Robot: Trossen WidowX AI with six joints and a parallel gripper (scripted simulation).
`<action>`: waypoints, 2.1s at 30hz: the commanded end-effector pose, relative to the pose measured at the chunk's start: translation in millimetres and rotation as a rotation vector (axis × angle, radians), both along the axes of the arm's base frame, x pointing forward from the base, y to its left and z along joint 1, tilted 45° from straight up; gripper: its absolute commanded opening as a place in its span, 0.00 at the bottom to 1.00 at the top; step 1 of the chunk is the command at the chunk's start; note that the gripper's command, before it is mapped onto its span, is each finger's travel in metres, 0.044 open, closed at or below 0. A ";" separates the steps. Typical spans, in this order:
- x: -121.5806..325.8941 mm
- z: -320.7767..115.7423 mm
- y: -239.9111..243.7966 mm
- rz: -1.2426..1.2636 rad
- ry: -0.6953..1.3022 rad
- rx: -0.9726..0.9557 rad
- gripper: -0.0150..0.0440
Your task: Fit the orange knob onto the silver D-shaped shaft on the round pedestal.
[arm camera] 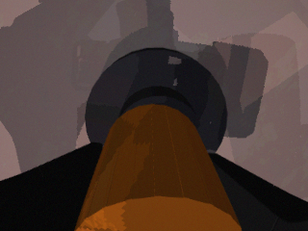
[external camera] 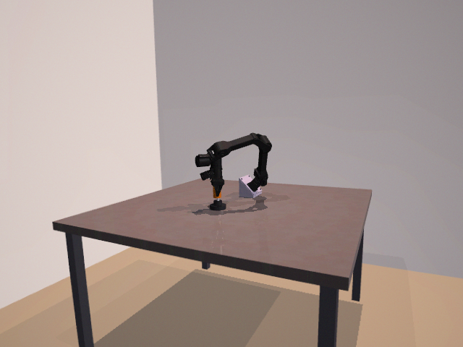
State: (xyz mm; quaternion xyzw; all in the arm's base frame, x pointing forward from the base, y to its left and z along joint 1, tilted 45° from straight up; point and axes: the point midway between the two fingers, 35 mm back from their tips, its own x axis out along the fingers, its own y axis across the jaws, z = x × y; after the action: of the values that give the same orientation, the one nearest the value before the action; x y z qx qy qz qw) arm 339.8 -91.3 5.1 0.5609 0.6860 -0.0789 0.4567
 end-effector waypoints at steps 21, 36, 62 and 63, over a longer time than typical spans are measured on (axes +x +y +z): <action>-3.0 4.3 -3.4 0.147 -0.155 -0.010 0.25; -4.9 -0.3 0.6 0.147 -0.155 -0.010 0.25; 1.3 4.1 -4.4 0.297 -0.302 -0.021 0.25; 1.3 4.1 -4.4 0.297 -0.302 -0.021 0.25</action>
State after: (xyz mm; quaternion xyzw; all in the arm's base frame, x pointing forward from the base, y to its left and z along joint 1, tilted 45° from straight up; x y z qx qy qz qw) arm 337.0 -92.2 6.4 0.4627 0.6890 0.0585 0.5548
